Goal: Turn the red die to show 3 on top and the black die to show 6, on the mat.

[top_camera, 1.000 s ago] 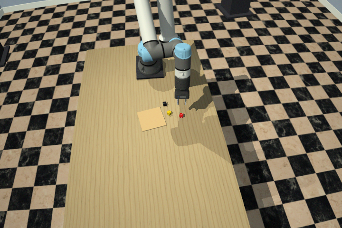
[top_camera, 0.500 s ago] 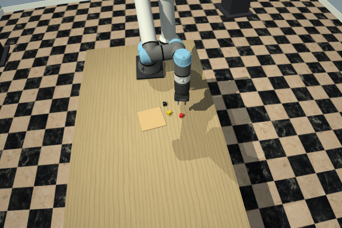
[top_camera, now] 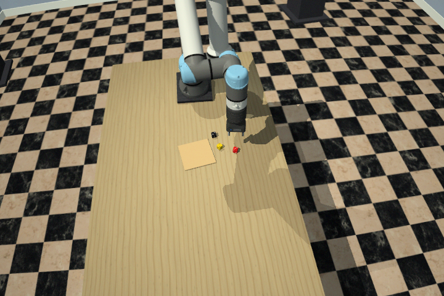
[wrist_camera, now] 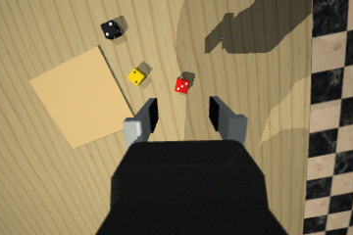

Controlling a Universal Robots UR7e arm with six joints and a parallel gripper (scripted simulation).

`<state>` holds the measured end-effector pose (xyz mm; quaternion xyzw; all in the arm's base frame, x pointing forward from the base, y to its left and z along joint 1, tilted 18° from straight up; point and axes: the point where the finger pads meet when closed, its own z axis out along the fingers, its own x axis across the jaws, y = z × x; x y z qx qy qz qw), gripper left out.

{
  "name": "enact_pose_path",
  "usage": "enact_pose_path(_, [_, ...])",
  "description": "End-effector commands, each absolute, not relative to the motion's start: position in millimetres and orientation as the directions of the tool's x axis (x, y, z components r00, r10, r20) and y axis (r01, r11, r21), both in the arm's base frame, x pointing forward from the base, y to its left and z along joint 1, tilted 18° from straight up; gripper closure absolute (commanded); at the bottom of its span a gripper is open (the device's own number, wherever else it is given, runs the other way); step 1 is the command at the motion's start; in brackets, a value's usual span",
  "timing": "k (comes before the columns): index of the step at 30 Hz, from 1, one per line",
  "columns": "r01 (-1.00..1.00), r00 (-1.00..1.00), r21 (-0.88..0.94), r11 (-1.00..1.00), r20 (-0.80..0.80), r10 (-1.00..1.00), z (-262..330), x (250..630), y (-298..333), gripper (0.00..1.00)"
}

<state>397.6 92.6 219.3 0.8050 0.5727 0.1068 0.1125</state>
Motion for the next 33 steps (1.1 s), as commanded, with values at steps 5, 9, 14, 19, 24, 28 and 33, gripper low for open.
enact_pose_path(5, [0.897, 0.322, 0.304, -0.32, 0.044, 0.946, 221.1, 399.4, 91.9, 0.0])
enact_pose_path(9, [0.895, 0.329, 0.304, -0.327, 0.046, 0.943, 220.8, 399.4, 92.0, 0.0])
enact_pose_path(14, [0.888, 0.348, 0.303, -0.347, 0.053, 0.936, 220.1, 399.3, 92.2, 0.0])
enact_pose_path(19, [0.857, 0.418, 0.298, -0.42, 0.077, 0.905, 217.3, 399.1, 92.9, 0.0])
enact_pose_path(24, [0.791, 0.532, 0.284, -0.542, 0.117, 0.839, 212.7, 398.9, 94.0, 0.0])
enact_pose_path(28, [0.729, 0.614, 0.27, -0.628, 0.146, 0.776, 209.2, 399.1, 94.7, 0.0])
enact_pose_path(33, [0.677, 0.672, 0.257, -0.69, 0.168, 0.721, 206.6, 399.3, 95.2, 0.0])
